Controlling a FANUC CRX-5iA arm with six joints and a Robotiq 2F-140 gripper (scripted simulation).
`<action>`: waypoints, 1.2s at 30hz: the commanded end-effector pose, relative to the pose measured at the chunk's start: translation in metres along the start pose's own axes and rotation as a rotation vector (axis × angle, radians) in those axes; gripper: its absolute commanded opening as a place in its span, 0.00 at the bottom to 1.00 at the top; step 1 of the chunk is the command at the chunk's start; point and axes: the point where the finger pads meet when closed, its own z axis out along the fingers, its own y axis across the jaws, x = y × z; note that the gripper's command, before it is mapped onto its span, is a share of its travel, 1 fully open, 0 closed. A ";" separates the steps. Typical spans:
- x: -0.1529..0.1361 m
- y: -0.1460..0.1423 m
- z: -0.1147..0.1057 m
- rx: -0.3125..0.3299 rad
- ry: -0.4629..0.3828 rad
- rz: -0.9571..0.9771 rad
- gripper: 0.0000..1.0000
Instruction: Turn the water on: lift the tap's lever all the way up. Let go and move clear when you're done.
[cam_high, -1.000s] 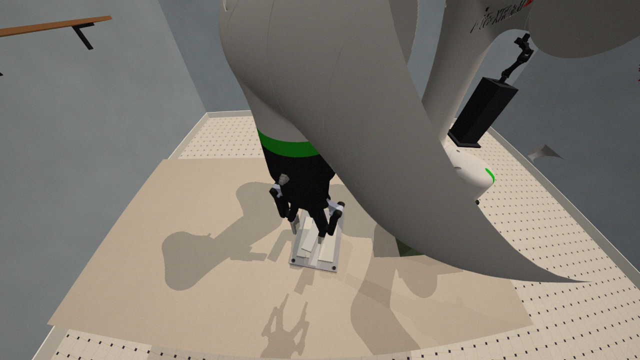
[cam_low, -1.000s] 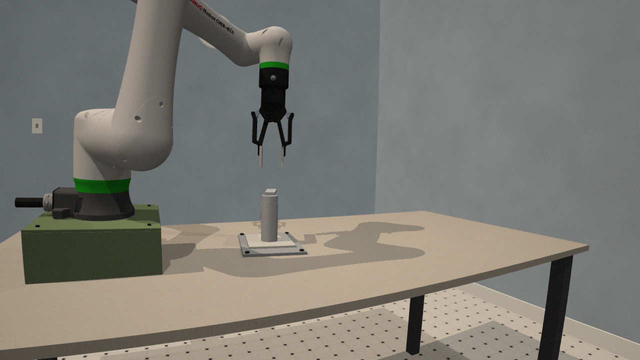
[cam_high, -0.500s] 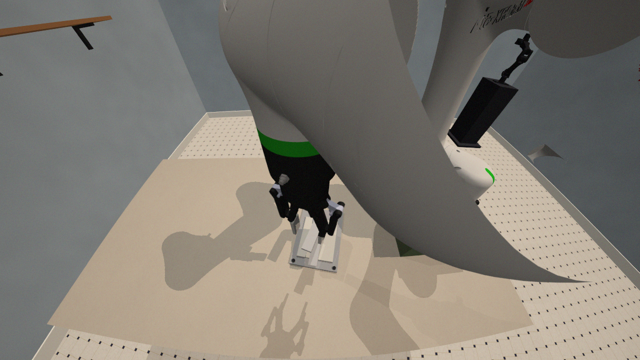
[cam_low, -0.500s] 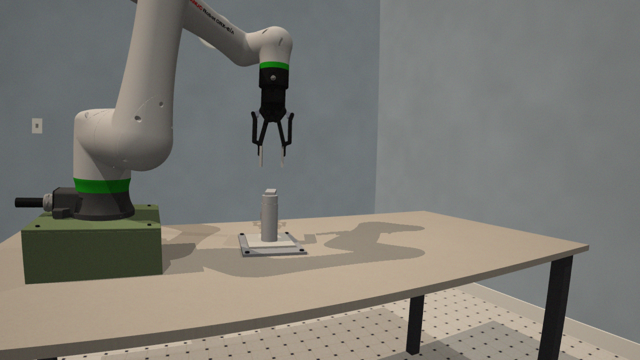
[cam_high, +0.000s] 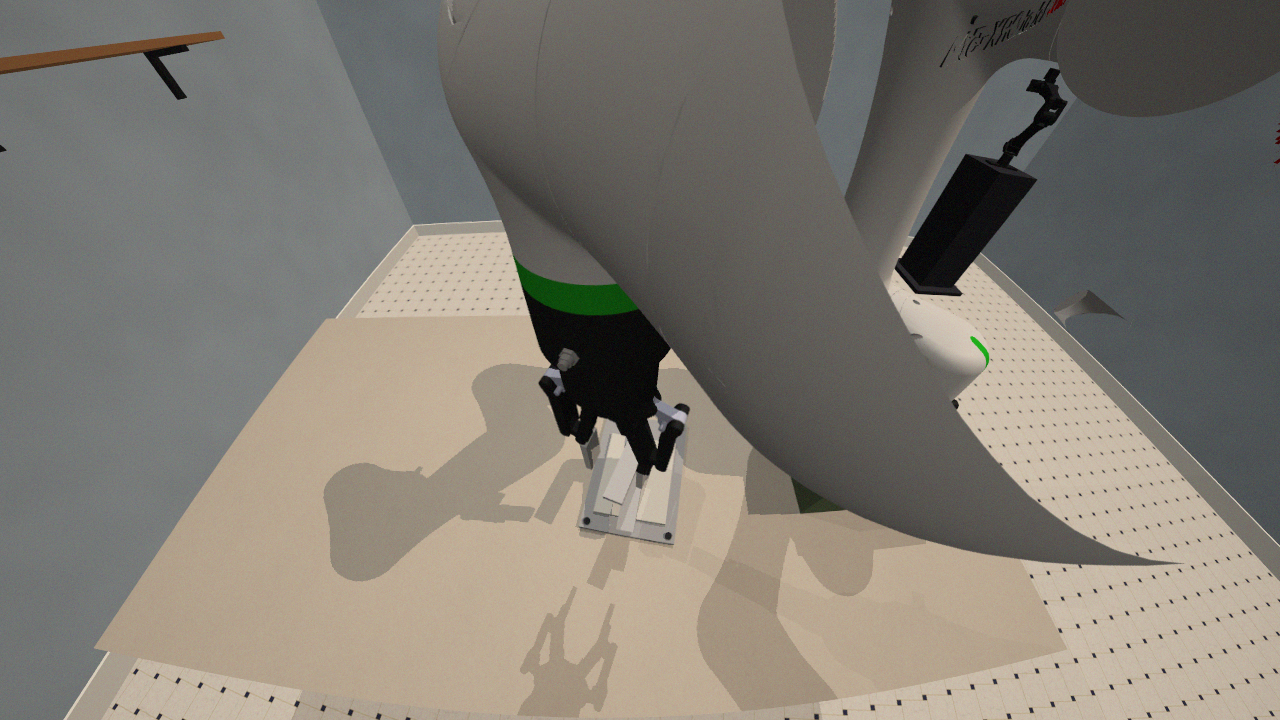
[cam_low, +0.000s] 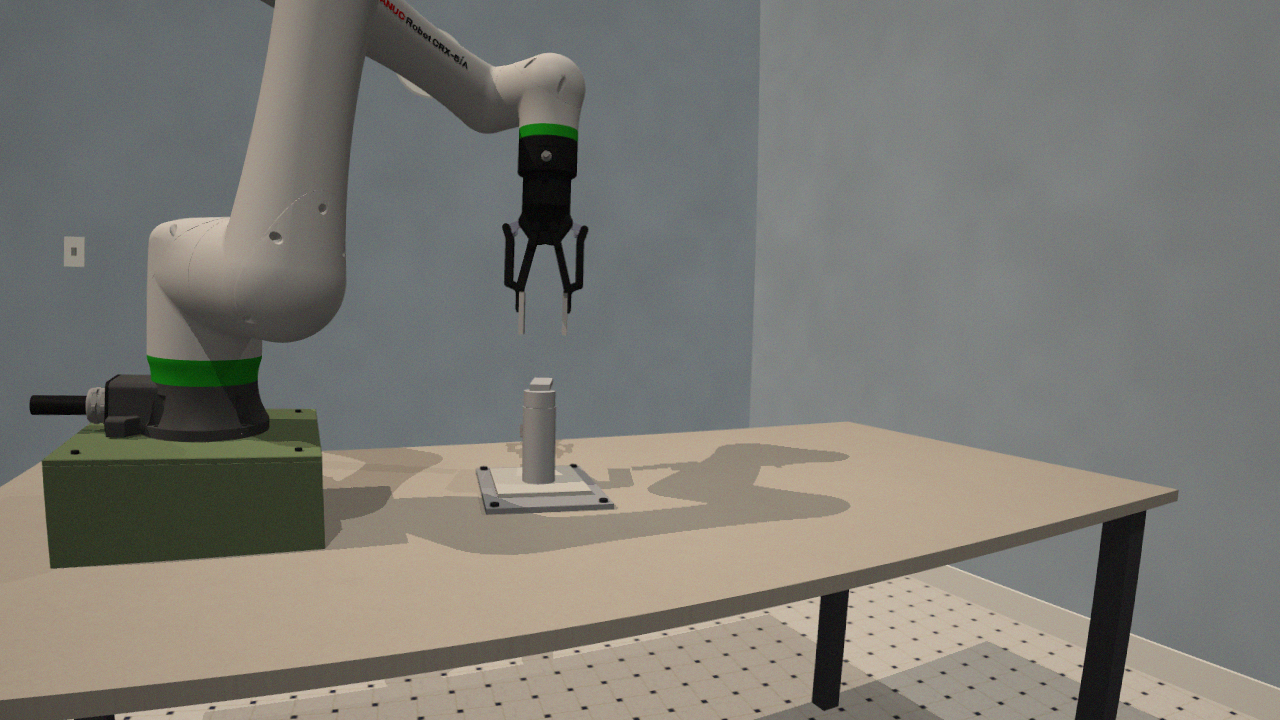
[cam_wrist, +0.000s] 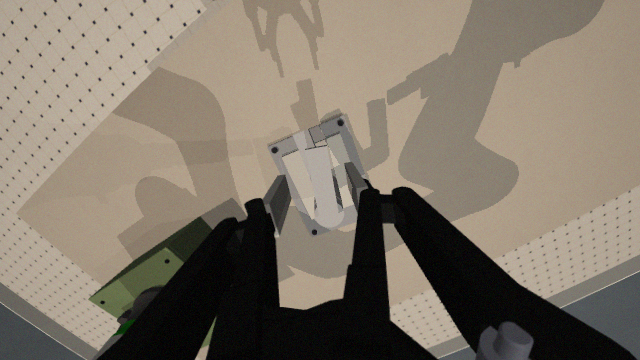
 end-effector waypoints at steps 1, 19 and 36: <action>0.000 0.000 0.001 -0.001 0.001 0.001 0.40; 0.000 0.001 0.019 -0.001 0.002 0.007 0.40; -0.001 0.001 0.045 -0.001 0.002 0.007 0.40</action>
